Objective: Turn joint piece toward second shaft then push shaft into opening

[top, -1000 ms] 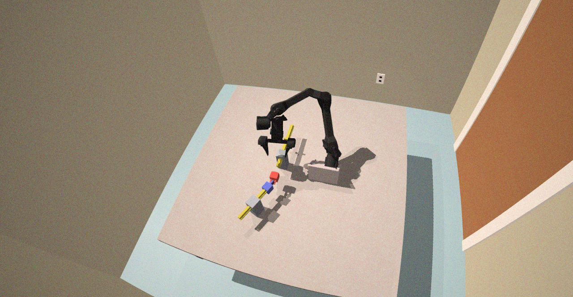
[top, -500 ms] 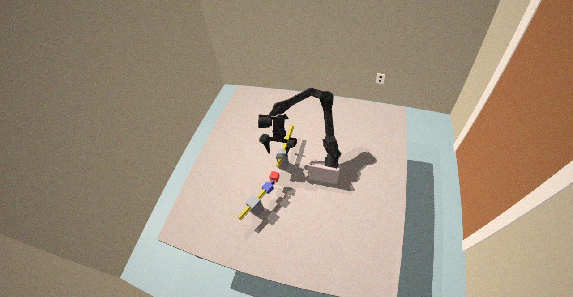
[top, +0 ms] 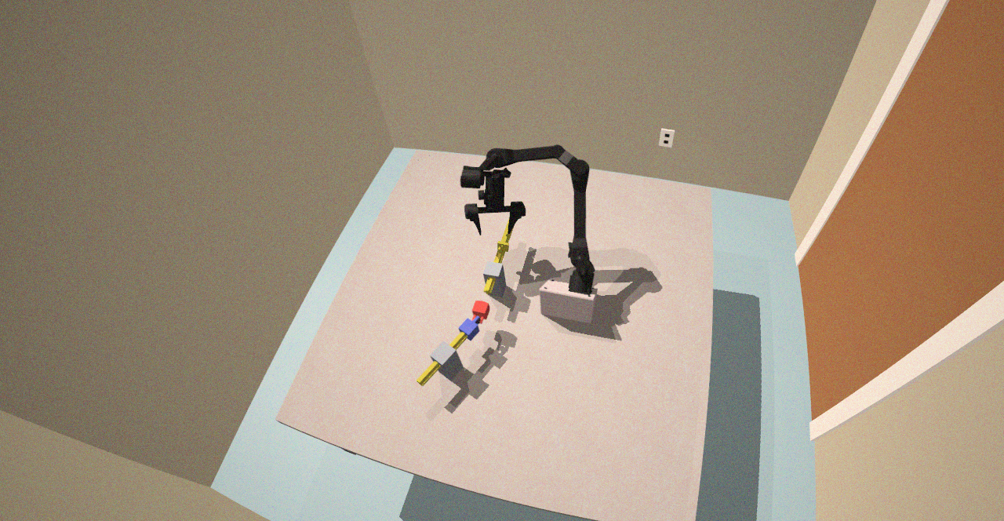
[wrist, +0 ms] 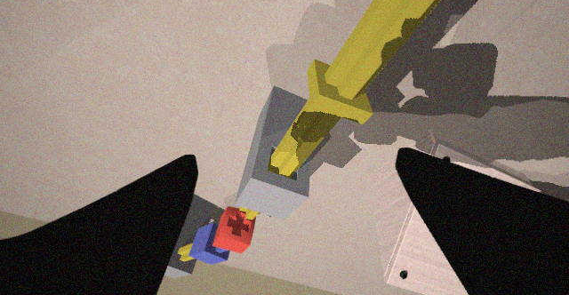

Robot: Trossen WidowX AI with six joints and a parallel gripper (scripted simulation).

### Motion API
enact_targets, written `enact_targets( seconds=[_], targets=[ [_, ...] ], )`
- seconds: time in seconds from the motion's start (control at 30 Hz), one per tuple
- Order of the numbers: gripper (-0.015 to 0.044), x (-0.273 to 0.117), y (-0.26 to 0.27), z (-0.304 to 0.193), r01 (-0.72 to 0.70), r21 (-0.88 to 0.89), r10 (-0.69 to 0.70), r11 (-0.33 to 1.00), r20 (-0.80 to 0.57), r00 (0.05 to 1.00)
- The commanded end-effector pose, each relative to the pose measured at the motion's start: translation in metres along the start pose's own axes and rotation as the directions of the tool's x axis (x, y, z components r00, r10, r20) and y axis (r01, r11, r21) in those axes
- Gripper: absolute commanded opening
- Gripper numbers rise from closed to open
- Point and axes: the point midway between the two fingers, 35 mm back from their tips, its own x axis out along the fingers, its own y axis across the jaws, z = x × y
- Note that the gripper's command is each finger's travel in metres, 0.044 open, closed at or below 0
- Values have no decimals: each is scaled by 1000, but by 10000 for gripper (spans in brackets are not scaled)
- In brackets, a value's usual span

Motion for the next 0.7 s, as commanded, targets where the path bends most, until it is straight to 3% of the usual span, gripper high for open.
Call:
enact_targets(
  seconds=[0.0, 0.17, 0.37, 0.67],
  targets=[
    [440, -15, -21, 30, 28, -95, -25, 995, 36, 999],
    [440, -31, -50, 61, 81, -210, -67, 974, 72, 995],
    [440, -31, -51, 62, 83, -210, -68, 974, 75, 995],
    [440, -6, -51, 70, 47, 20, -50, 999, 204, 978]
  ],
)
